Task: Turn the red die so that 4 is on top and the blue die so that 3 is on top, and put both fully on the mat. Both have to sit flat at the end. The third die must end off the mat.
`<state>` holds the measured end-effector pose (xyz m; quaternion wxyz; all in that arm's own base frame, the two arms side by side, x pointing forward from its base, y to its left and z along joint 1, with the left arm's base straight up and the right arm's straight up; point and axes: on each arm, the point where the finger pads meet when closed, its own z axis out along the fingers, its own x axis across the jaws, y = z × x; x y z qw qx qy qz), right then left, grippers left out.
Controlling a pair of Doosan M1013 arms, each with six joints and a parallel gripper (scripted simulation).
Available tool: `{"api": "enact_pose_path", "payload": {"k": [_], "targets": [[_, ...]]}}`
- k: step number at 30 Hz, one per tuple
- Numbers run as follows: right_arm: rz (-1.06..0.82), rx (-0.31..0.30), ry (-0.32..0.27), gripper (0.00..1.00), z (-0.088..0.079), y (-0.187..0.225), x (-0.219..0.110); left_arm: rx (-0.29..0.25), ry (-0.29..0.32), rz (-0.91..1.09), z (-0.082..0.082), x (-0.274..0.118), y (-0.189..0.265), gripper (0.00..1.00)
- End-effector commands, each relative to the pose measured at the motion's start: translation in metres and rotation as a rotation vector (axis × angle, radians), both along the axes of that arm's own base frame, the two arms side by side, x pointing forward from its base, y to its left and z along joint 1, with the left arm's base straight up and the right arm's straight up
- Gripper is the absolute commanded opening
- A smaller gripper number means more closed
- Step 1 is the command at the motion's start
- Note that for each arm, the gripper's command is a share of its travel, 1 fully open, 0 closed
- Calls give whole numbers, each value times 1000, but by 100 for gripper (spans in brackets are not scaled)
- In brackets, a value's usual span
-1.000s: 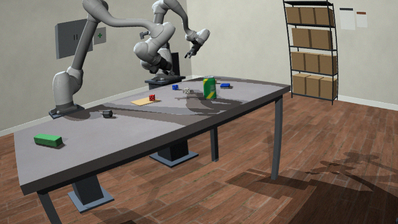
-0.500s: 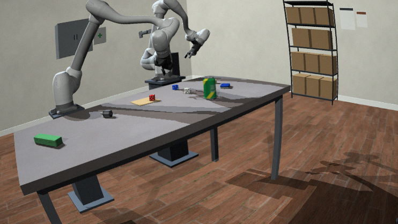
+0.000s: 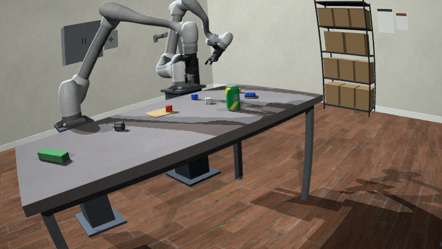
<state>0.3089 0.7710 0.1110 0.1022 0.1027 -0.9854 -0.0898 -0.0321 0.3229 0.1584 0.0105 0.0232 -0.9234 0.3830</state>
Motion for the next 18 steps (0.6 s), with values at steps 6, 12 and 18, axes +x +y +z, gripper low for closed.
{"api": "enact_pose_path", "payload": {"k": [6,12,18], "targets": [[-103,-161,-195,87,21,5,39,1,0,0,0,0,0,100],[-116,-171,-215,100,24,6,44,1,0,0,0,0,0,100],[-116,-171,-215,100,24,6,44,1,0,0,0,0,0,100]]}}
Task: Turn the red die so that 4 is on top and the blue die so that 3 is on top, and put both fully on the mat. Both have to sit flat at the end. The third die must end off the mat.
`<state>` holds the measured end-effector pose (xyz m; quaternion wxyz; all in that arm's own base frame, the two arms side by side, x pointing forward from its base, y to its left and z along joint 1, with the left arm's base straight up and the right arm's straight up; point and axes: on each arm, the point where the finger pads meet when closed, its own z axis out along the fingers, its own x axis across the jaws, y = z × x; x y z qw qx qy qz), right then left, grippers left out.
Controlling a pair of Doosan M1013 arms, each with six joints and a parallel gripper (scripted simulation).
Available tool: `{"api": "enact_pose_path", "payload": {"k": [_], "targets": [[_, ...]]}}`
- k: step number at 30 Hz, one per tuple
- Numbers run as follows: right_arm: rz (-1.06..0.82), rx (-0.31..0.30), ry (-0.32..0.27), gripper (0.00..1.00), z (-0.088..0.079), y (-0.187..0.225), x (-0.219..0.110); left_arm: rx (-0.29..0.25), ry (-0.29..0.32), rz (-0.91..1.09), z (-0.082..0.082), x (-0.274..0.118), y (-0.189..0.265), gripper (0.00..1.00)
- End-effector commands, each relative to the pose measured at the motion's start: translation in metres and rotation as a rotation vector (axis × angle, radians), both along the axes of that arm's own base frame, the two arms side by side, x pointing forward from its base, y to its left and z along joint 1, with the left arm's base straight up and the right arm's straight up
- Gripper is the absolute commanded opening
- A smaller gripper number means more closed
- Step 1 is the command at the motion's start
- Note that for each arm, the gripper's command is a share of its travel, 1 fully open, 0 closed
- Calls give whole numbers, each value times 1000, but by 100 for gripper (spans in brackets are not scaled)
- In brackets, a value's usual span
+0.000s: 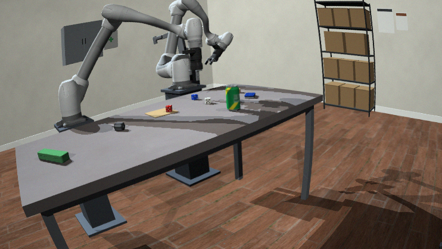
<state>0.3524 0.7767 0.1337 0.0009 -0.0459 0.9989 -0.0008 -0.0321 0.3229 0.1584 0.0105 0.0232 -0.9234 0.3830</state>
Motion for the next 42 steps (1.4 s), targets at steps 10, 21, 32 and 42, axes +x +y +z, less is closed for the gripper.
{"api": "enact_pose_path", "payload": {"k": [10,21,32,42], "targets": [[-52,2,0,100,1,-1,-1,1,0,0,0,0,0,100],[-400,2,0,100,-2,-6,-9,1,0,0,0,0,0,100],[-796,3,0,100,-6,-9,-16,1,0,0,0,0,0,100],[-1185,3,0,100,-9,-9,-21,1,0,0,0,0,0,100]]}}
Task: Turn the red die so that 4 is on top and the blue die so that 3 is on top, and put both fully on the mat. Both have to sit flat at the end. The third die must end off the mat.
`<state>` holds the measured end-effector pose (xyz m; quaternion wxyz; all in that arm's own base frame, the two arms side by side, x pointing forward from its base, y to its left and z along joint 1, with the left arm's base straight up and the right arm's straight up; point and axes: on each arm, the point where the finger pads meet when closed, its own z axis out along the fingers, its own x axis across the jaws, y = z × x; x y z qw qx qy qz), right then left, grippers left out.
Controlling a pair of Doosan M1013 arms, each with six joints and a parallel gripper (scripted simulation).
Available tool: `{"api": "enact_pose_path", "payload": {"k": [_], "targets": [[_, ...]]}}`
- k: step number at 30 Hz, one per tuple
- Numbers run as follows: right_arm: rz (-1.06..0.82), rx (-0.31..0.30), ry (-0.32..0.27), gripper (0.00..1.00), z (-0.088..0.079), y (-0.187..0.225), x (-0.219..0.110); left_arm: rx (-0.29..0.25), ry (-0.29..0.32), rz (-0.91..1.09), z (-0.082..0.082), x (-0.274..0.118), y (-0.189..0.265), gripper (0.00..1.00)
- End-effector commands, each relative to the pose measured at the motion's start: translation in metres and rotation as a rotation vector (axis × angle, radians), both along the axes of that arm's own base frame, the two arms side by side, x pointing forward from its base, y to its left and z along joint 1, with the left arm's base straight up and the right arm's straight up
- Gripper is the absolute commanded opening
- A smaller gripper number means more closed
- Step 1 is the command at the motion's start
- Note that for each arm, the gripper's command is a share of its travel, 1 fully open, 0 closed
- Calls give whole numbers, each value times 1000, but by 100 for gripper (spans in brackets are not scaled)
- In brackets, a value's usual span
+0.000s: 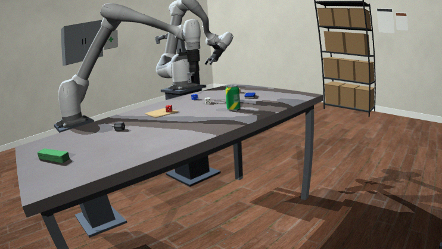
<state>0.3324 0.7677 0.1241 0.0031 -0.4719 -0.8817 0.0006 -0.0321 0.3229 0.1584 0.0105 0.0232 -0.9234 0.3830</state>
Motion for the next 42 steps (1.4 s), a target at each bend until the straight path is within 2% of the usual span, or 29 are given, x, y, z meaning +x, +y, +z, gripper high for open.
{"api": "enact_pose_path", "payload": {"k": [1,6,8,10,23,26,27,39,42], "targets": [[-173,-2,-7,100,0,1,-2,1,0,0,0,0,0,100],[-366,-3,-7,100,-2,1,-3,1,0,0,0,0,0,100],[-366,-3,-7,100,-2,1,-3,1,0,0,0,0,0,100],[-507,-3,-6,100,-3,2,-3,1,0,0,0,0,0,100],[-1007,-4,-5,100,-8,5,0,1,0,0,0,0,0,100],[-1042,-4,-5,100,-8,5,0,1,0,0,0,0,0,100],[-1138,-5,-5,100,-9,5,2,1,0,0,0,0,0,100],[-1606,-6,-3,100,-13,4,10,1,0,0,0,0,0,100],[-1627,-6,-3,100,-13,4,11,1,0,0,0,0,0,100]]}}
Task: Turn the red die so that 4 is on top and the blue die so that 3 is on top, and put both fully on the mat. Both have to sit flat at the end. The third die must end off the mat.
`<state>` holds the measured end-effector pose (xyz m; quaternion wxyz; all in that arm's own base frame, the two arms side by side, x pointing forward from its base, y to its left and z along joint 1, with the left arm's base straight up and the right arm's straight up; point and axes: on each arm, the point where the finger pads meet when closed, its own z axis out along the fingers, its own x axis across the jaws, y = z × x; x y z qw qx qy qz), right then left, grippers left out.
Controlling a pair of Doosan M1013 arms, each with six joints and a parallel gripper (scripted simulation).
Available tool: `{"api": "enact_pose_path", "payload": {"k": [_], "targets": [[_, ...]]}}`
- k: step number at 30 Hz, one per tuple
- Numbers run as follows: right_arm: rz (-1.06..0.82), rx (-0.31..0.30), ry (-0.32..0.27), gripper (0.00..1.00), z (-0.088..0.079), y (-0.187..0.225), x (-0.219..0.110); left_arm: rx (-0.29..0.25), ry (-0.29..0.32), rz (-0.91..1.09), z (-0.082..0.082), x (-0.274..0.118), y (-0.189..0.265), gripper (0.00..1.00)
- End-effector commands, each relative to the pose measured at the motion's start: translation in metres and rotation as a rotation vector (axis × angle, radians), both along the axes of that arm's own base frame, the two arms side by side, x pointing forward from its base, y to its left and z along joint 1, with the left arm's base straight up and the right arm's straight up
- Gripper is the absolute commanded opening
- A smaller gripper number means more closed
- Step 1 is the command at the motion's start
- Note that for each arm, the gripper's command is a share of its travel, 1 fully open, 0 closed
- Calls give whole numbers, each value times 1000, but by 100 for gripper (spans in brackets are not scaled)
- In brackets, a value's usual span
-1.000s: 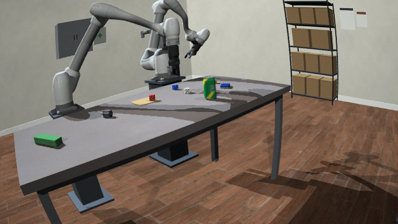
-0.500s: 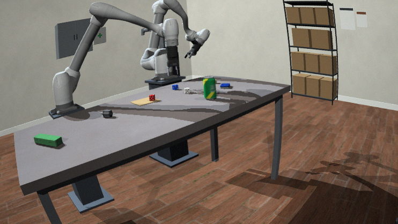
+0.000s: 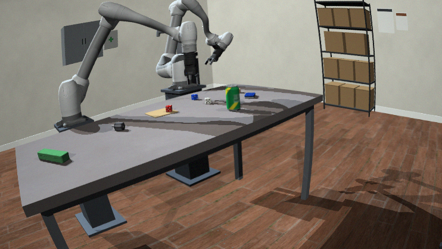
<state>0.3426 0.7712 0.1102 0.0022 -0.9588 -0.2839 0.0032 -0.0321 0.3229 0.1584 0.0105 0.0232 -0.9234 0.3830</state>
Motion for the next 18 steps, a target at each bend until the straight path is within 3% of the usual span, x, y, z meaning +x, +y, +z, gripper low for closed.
{"api": "enact_pose_path", "payload": {"k": [1,9,18], "targets": [[-108,-3,-7,100,0,0,2,1,0,0,0,0,0,100],[-391,-4,-7,100,-2,-4,9,1,0,0,0,0,0,100],[-444,-4,-7,100,-3,-4,11,1,0,0,0,0,0,100]]}}
